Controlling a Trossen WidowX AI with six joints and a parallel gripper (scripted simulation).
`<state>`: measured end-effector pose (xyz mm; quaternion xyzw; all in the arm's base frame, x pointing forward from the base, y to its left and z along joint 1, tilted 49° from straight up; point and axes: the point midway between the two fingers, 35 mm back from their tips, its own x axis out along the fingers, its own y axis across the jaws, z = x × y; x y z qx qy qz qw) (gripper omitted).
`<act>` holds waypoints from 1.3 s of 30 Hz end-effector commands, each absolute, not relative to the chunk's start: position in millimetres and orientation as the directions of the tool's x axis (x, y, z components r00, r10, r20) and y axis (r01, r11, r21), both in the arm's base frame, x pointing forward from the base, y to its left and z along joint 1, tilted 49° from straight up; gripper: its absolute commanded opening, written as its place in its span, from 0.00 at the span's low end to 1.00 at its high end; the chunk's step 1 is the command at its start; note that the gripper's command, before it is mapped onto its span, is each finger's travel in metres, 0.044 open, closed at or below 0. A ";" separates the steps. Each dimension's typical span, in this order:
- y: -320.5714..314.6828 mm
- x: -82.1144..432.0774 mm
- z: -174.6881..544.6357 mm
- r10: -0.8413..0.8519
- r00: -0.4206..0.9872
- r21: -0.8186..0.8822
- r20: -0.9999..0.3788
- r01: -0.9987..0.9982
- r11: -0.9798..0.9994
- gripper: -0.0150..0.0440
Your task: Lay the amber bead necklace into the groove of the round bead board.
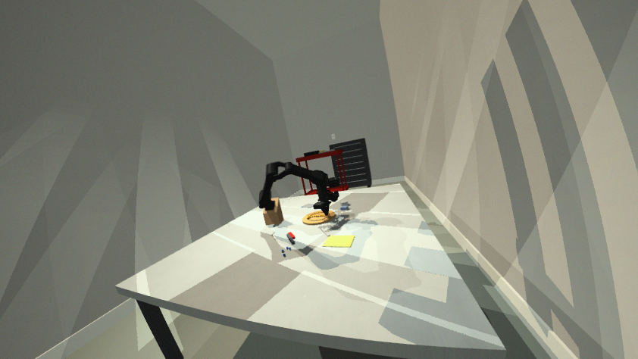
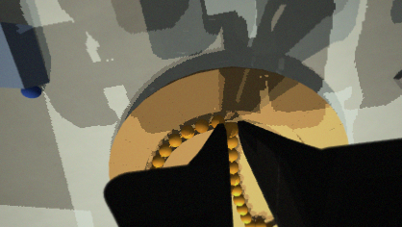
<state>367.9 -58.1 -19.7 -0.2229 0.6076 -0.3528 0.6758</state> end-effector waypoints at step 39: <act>-58.7 369.8 -15.9 -0.751 0.018 -0.732 -0.660 0.205 0.649 1.00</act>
